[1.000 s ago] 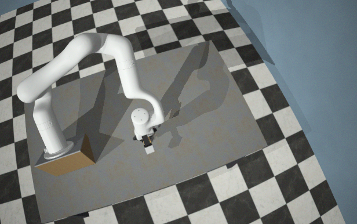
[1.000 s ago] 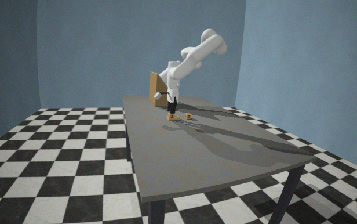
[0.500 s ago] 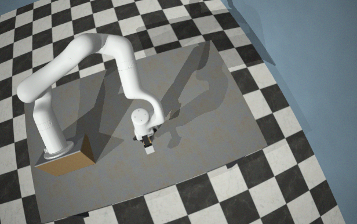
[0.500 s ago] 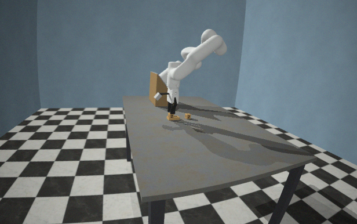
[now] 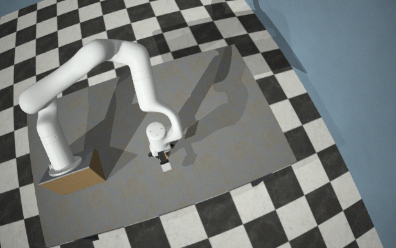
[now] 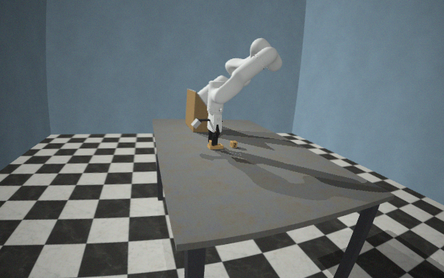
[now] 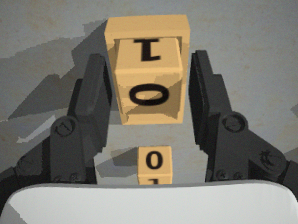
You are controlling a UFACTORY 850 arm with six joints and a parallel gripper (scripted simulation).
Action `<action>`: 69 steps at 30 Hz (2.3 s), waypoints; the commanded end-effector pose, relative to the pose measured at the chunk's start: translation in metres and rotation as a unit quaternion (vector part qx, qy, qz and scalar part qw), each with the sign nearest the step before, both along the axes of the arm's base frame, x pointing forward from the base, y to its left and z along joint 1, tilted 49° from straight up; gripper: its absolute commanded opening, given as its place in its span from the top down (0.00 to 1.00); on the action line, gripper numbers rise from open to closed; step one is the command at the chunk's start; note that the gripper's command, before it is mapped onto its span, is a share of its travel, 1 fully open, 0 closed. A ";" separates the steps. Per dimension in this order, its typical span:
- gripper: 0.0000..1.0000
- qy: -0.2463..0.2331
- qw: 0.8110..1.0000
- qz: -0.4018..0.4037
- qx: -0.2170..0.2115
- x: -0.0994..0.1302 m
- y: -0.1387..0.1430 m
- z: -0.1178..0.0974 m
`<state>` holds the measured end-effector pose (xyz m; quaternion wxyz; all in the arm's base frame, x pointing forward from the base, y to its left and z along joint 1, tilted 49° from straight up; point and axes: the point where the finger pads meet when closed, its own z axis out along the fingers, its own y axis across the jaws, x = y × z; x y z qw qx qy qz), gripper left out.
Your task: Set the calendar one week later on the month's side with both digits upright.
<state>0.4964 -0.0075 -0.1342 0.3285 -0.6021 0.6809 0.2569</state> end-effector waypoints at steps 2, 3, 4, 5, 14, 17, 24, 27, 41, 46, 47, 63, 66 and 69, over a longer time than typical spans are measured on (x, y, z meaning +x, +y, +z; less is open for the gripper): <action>0.51 -0.001 1.000 0.000 0.000 0.001 0.002 -0.002; 0.51 -0.001 1.000 0.000 0.000 0.001 0.002 -0.002; 0.51 -0.001 1.000 0.000 0.000 0.001 0.002 -0.002; 0.51 -0.001 1.000 0.000 0.000 0.001 0.002 -0.002; 0.51 -0.001 1.000 0.000 0.000 0.001 0.002 -0.002; 0.51 -0.001 1.000 0.000 0.000 0.001 0.002 -0.002; 0.51 -0.001 1.000 0.000 0.000 0.001 0.002 -0.002; 0.51 -0.001 1.000 0.000 0.000 0.001 0.002 -0.002; 0.71 -0.001 1.000 0.000 0.000 0.001 0.002 -0.002; 0.71 -0.001 1.000 0.000 0.000 0.001 0.002 -0.002; 0.71 -0.001 1.000 0.000 0.000 0.001 0.002 -0.002; 0.71 -0.001 1.000 0.000 0.000 0.001 0.002 -0.002; 0.71 -0.001 1.000 0.000 0.000 0.001 0.002 -0.002; 0.71 -0.001 1.000 0.000 0.000 0.001 0.002 -0.002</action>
